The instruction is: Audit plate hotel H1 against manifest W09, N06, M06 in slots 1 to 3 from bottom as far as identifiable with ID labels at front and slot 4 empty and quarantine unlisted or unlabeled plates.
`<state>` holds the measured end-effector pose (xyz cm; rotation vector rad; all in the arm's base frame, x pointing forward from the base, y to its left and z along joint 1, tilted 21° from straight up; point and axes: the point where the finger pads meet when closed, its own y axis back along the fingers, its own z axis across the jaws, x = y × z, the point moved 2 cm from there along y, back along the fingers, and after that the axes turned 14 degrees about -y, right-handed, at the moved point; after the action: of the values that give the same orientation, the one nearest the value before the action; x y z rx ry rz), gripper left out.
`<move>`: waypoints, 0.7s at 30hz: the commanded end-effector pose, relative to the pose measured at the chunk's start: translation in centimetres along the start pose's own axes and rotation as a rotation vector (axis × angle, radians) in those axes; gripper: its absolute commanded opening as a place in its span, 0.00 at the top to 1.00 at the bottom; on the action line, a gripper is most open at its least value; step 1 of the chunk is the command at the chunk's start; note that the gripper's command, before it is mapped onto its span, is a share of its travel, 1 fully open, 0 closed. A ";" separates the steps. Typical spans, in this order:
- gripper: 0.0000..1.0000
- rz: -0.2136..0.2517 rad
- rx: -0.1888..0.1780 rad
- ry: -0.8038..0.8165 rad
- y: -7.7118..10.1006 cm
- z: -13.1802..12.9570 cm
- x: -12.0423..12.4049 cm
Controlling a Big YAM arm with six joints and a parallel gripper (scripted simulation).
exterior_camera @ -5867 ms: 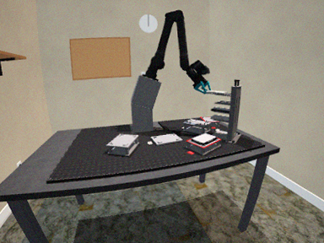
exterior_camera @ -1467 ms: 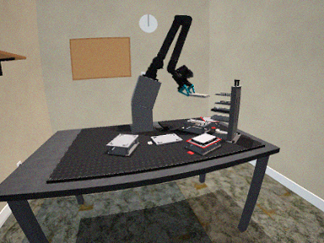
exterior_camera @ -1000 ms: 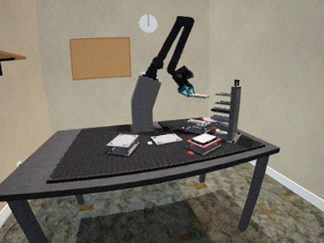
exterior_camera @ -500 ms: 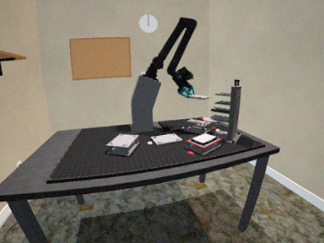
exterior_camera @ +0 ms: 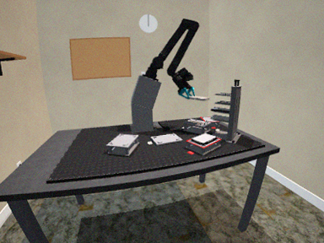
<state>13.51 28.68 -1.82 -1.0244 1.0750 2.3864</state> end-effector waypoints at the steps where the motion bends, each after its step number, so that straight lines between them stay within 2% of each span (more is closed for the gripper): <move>1: 0.14 -0.018 -0.022 -0.014 -0.2 0.7 -0.3; 18: 0.14 -0.018 -0.020 -0.015 -0.7 0.5 0.2; 19: 0.14 -0.027 -0.030 -0.019 -0.7 0.8 0.0; 21: 0.14 -0.017 -0.022 -0.014 -0.8 0.5 0.4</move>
<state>13.52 28.99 -2.53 -1.0242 1.0710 2.3862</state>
